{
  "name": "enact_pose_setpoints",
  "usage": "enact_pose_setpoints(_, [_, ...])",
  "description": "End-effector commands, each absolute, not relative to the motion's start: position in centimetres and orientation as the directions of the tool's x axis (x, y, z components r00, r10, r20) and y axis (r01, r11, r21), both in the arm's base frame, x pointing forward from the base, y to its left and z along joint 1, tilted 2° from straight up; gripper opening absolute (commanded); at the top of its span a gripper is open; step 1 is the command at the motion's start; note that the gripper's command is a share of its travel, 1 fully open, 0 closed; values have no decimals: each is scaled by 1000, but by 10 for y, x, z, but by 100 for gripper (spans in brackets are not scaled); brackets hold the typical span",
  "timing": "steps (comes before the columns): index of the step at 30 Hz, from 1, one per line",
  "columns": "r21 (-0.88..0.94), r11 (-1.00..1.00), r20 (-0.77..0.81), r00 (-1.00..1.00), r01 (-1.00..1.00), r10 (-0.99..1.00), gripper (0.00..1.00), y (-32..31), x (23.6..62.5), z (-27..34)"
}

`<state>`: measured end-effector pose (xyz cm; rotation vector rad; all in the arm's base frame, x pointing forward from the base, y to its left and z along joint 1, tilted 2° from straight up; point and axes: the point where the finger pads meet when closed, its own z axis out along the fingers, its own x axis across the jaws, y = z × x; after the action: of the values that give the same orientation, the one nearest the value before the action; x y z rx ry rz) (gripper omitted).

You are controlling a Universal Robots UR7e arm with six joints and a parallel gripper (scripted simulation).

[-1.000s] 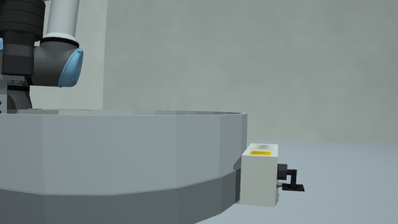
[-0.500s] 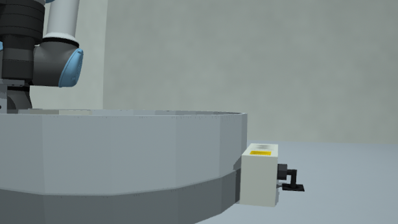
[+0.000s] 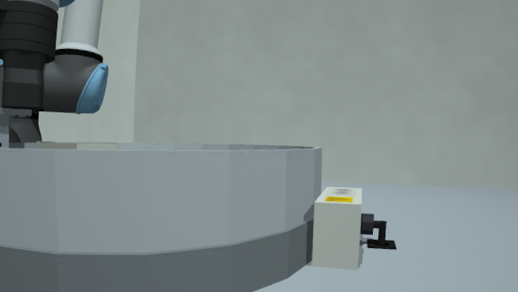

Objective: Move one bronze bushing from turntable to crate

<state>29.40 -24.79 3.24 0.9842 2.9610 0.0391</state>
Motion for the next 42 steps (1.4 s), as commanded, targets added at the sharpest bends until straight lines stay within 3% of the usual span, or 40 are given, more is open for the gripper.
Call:
enact_pose_setpoints(1, [30,801,-13,-801,598,599,45,-248,294,31])
enact_pose_setpoints(42, [30,801,-14,-801,598,599,45,-250,297,24])
